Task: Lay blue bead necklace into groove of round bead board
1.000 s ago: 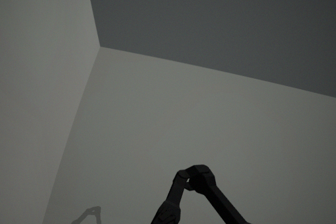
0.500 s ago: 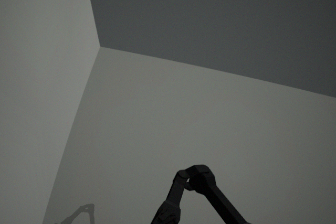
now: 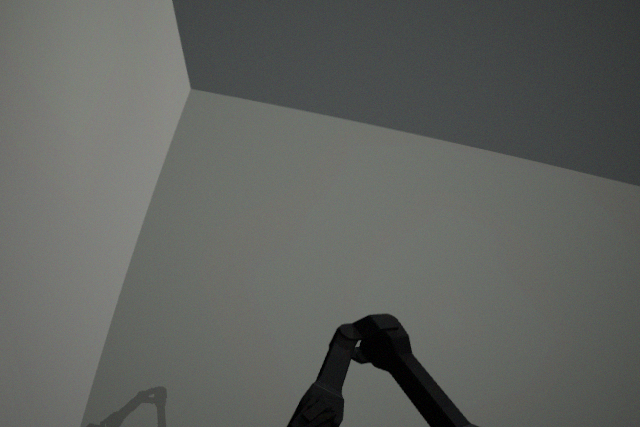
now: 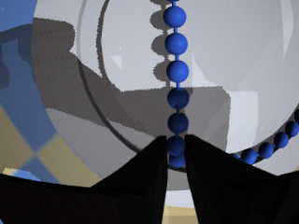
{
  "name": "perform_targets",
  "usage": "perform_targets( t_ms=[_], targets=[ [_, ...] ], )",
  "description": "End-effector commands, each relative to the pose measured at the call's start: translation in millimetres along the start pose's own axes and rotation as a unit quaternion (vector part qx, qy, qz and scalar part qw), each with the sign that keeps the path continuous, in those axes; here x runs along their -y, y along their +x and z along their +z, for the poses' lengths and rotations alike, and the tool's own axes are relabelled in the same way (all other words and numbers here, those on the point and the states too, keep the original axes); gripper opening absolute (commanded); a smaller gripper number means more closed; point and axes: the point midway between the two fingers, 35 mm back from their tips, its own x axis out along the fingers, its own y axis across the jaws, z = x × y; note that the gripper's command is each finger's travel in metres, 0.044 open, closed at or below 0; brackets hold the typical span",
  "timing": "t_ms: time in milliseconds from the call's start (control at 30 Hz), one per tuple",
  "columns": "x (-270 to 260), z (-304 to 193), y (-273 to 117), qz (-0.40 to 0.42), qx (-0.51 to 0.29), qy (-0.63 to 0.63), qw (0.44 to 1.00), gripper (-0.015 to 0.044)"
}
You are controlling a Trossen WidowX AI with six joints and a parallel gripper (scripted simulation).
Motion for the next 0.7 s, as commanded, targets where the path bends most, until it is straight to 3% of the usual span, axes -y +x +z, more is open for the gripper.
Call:
perform_targets(
  t_ms=[0,667],
  targets=[
    [0.0,0.2,-0.3,0.0,0.0,0.0,1.0,0.0],
    [-8.4,-5.9,-6.1,-0.001,0.002,-0.003,1.0,0.0]
  ],
)
